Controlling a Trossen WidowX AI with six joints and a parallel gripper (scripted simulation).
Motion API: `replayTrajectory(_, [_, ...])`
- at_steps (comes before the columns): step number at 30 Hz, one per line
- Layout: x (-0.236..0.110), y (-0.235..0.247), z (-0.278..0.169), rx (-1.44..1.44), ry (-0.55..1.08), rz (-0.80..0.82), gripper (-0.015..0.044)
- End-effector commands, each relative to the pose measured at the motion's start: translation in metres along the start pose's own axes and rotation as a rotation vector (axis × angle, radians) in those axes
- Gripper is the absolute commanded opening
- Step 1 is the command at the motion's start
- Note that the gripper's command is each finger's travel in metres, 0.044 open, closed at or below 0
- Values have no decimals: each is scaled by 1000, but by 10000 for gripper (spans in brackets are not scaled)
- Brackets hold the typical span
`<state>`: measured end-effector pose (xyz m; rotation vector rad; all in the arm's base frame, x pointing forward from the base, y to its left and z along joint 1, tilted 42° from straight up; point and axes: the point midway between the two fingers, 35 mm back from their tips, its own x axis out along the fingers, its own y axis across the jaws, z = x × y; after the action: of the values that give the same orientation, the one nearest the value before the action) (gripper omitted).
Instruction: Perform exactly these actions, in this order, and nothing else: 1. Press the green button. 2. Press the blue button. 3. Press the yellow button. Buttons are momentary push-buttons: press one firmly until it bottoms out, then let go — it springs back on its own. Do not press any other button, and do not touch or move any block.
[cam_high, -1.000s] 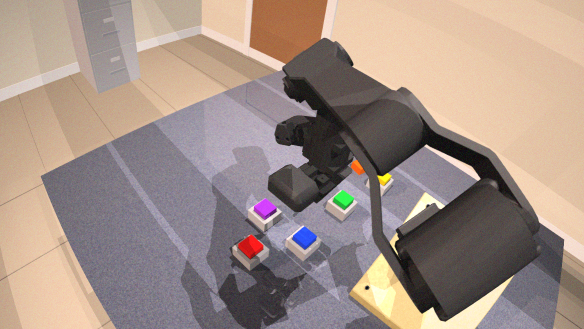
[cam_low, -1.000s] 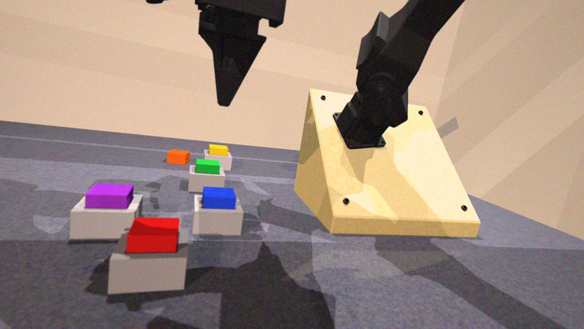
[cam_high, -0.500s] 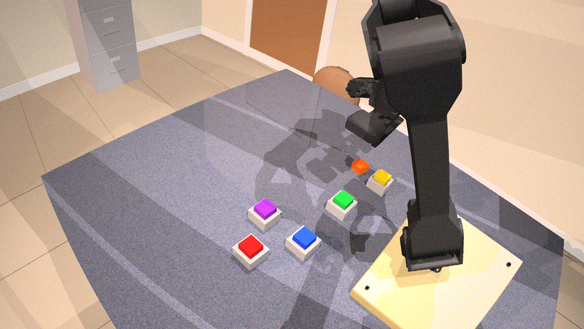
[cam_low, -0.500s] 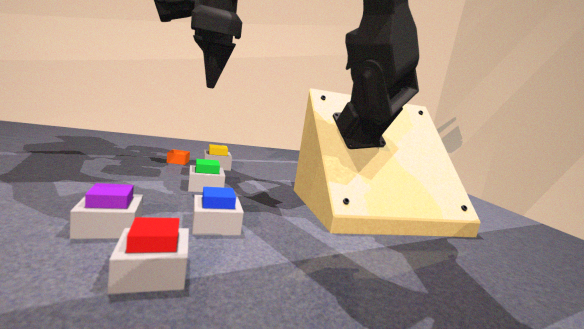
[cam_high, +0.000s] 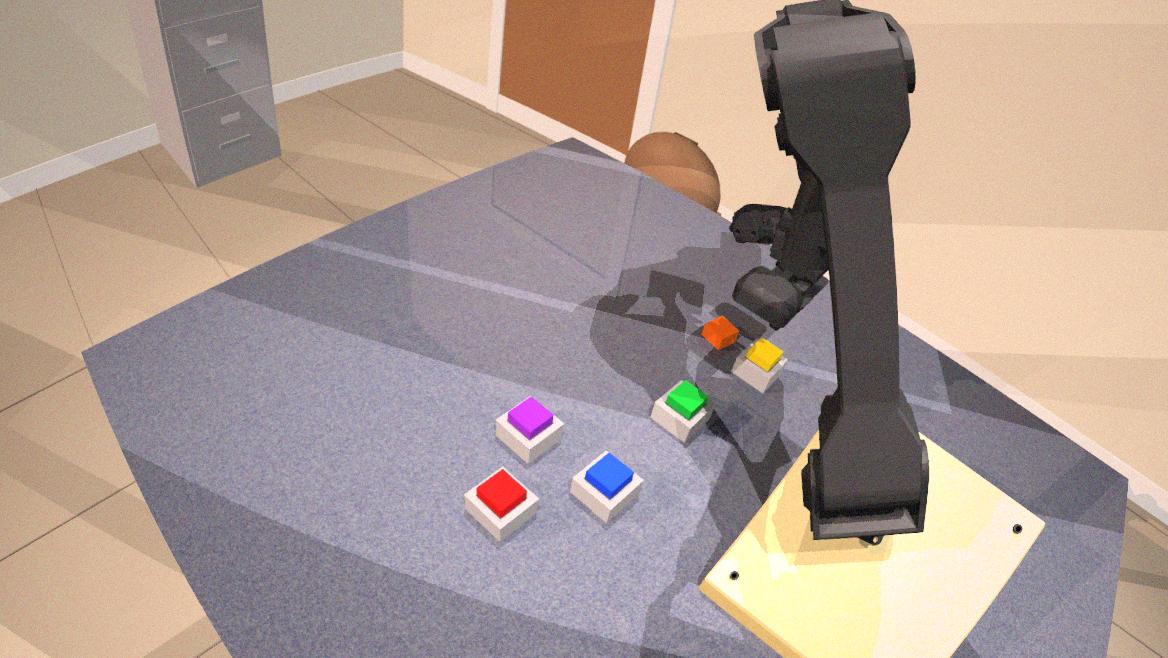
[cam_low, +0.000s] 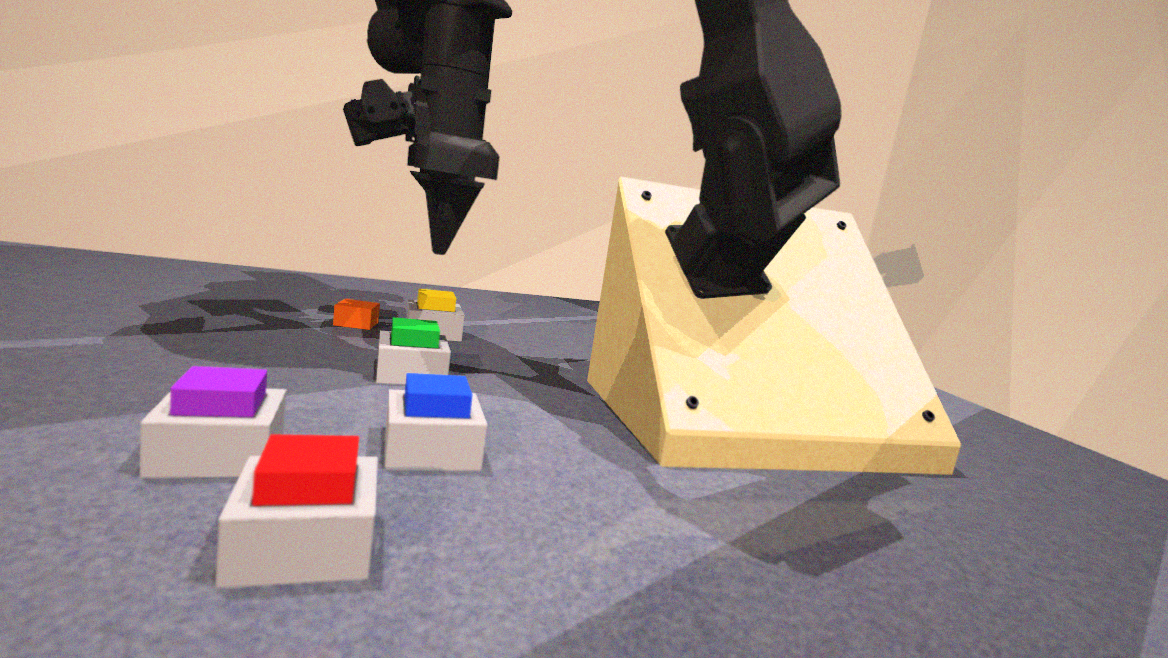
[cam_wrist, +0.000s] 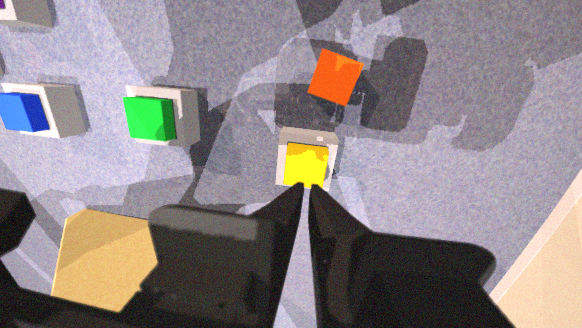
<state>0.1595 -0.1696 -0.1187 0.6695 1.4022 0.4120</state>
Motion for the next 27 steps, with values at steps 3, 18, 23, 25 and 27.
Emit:
replayTrajectory(3, [13,1,-3,9,-1,9,20])
replayTrajectory(18, [38,2,-2,8,-1,9,20])
replayTrajectory(23, [45,2,-3,8,-1,10,20])
replayTrajectory(25, [45,2,-3,8,-1,10,20])
replayTrajectory(27, [45,2,-3,8,-1,10,20])
